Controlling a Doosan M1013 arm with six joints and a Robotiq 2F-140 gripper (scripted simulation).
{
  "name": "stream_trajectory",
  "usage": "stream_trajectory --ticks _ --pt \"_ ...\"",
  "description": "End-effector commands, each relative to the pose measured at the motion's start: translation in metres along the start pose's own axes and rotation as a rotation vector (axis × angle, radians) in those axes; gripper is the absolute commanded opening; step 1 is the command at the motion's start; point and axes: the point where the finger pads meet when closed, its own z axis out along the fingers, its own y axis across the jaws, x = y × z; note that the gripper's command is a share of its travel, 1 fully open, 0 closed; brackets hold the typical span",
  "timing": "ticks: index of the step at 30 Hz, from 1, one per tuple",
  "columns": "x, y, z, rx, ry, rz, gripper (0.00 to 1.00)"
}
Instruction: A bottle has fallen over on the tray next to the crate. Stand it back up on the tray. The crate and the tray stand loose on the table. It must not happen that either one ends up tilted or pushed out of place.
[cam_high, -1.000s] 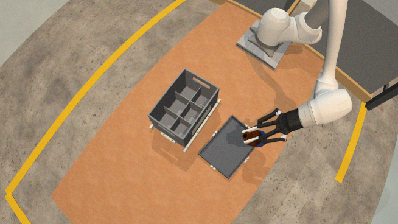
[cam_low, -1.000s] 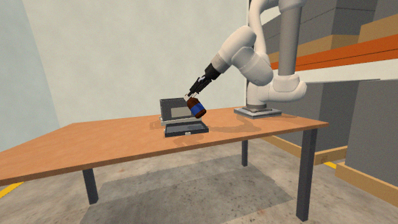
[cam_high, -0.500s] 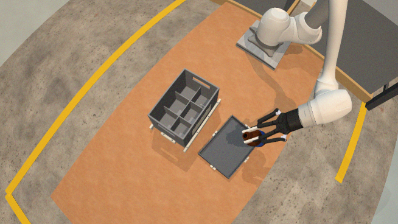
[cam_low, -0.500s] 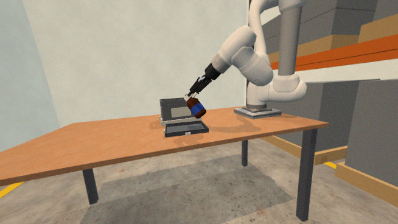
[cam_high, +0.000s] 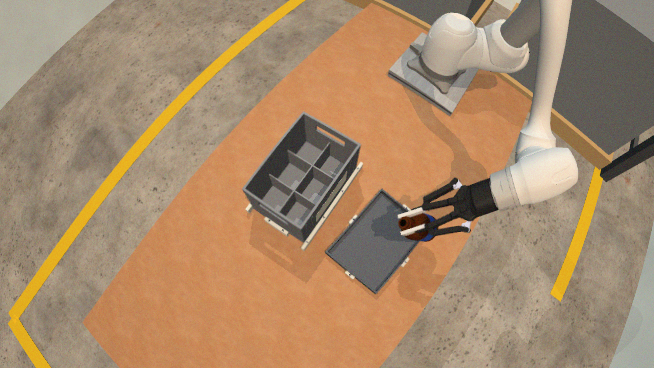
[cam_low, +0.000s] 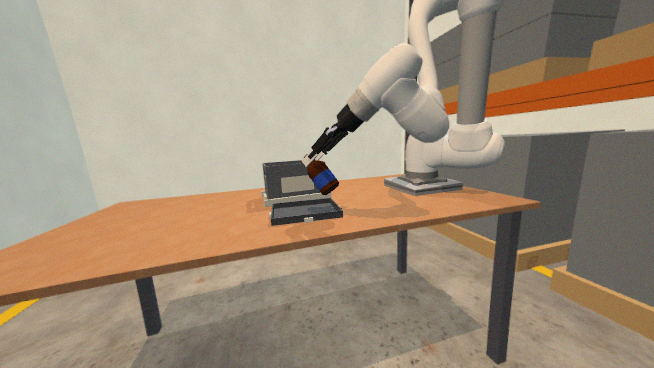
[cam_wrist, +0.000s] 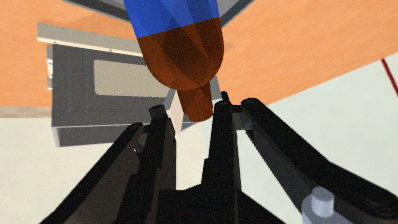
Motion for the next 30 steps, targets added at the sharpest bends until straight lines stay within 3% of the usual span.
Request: stream_trajectory --ticks 1,30 --pt "0.0002 -0.0004 0.0002 0.002 -0.011 0.000 0.10" --pt "0.0027 0.0000 -0.0006 -0.001 -0.157 0.000 0.10"
